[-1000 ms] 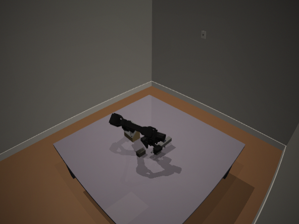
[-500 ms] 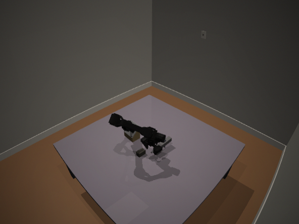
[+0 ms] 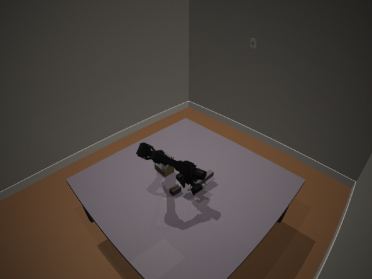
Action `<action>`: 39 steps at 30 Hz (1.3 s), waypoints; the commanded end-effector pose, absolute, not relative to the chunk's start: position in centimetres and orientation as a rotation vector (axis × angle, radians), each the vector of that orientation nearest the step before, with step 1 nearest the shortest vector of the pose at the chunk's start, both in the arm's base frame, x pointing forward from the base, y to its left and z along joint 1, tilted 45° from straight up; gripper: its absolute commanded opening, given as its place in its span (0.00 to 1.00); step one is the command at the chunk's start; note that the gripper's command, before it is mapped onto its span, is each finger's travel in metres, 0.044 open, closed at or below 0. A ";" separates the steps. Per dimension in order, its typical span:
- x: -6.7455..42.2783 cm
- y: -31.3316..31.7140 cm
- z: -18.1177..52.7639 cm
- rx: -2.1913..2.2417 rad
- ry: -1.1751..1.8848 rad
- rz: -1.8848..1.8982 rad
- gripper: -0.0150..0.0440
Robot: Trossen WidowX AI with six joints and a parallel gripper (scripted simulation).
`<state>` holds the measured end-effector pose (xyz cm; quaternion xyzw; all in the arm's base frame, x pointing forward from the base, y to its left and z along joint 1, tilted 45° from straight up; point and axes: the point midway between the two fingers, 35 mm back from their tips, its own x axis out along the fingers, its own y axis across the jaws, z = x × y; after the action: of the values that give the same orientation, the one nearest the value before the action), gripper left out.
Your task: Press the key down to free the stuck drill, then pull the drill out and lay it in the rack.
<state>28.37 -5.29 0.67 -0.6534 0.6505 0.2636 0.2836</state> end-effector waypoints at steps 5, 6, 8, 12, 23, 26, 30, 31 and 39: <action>28.1 -6.0 -0.6 -1.756 1.752 0.716 1.00; 28.1 -6.1 -0.7 -1.756 1.752 0.716 1.00; 28.1 -6.2 -1.0 -1.756 1.752 0.716 1.00; 28.1 -6.4 -1.3 -1.756 1.753 0.716 1.00; 28.2 -6.3 -1.1 -1.749 1.745 0.706 0.60; 28.2 -6.3 -1.1 -1.749 1.745 0.706 0.47; 28.2 -6.3 -1.1 -1.749 1.745 0.706 0.32; 28.2 -6.3 -1.1 -1.749 1.745 0.706 0.31; 28.2 -6.5 -0.9 -1.754 1.750 0.713 0.25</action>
<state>28.15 -6.34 -1.07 -0.6525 0.6520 0.2650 0.2808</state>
